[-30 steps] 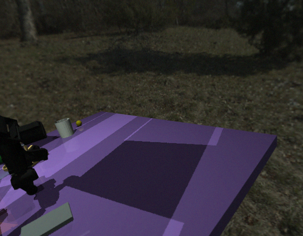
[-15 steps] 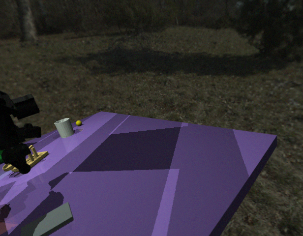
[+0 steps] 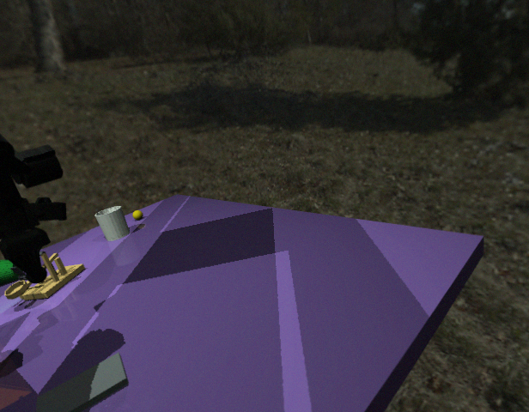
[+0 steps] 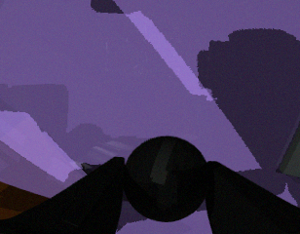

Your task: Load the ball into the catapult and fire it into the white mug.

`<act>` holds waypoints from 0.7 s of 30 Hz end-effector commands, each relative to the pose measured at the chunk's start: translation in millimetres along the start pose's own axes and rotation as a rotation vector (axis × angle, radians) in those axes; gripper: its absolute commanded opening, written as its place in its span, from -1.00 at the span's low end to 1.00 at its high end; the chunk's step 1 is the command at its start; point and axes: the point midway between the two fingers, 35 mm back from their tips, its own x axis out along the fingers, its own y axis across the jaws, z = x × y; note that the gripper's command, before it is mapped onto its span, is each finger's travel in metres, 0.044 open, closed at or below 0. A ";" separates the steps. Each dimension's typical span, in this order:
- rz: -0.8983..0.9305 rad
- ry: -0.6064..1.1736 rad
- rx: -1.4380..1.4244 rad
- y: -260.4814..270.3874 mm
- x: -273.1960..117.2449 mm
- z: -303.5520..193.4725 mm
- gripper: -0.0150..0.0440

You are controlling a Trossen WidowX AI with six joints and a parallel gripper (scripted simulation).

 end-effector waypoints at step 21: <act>0.034 0.103 -0.282 117.6 0.6 24.2 -0.49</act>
